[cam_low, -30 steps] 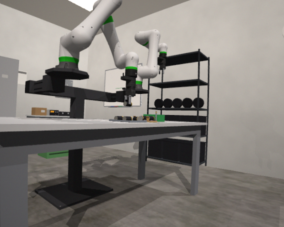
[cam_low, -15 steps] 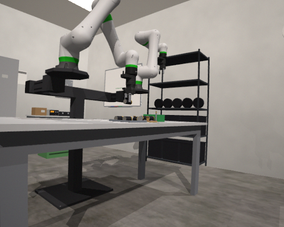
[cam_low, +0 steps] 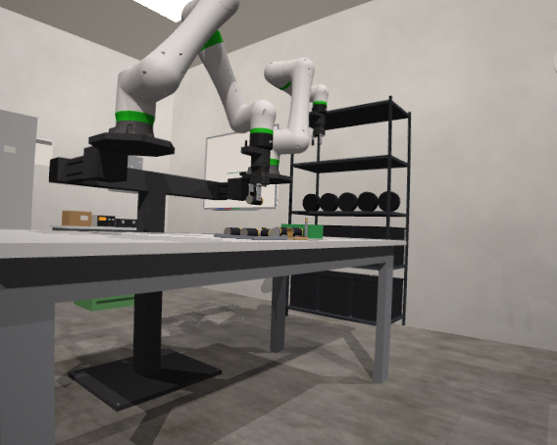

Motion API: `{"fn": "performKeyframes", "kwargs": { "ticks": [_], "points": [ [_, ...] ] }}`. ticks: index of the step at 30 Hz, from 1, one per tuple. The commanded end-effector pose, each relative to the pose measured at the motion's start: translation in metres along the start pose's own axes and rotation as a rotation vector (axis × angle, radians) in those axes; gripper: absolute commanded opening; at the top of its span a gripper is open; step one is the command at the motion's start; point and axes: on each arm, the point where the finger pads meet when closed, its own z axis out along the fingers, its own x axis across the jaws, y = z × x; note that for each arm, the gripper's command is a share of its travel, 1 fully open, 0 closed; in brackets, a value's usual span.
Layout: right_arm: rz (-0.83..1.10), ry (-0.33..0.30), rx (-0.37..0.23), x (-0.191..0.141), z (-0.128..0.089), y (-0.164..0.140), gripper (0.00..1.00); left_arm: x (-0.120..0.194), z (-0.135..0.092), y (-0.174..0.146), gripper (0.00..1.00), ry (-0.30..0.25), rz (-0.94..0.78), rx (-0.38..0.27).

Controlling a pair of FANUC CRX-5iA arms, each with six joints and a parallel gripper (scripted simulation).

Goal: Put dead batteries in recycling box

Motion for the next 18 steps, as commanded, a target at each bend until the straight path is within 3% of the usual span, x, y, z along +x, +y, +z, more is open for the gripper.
{"fn": "performKeyframes", "kwargs": {
  "ticks": [1,3,5,9,18],
  "points": [
    [-0.001,0.000,0.000,0.006,0.000,0.053,0.57,0.000,-0.001,0.000,1.00,0.000,0.000,-0.002],
    [-0.001,0.000,0.000,0.010,0.000,0.080,0.57,0.000,-0.001,0.000,1.00,0.000,0.000,-0.002],
    [-0.001,0.000,0.000,0.010,0.000,0.080,0.57,0.000,-0.001,0.000,1.00,0.000,0.000,-0.002],
    [-0.001,0.000,-0.001,0.013,0.000,0.108,0.57,0.000,-0.001,0.000,1.00,0.000,0.000,-0.002],
    [-0.001,0.000,-0.001,0.014,0.000,0.110,0.57,0.000,-0.001,0.000,1.00,0.000,0.000,-0.002]
  ]
}}
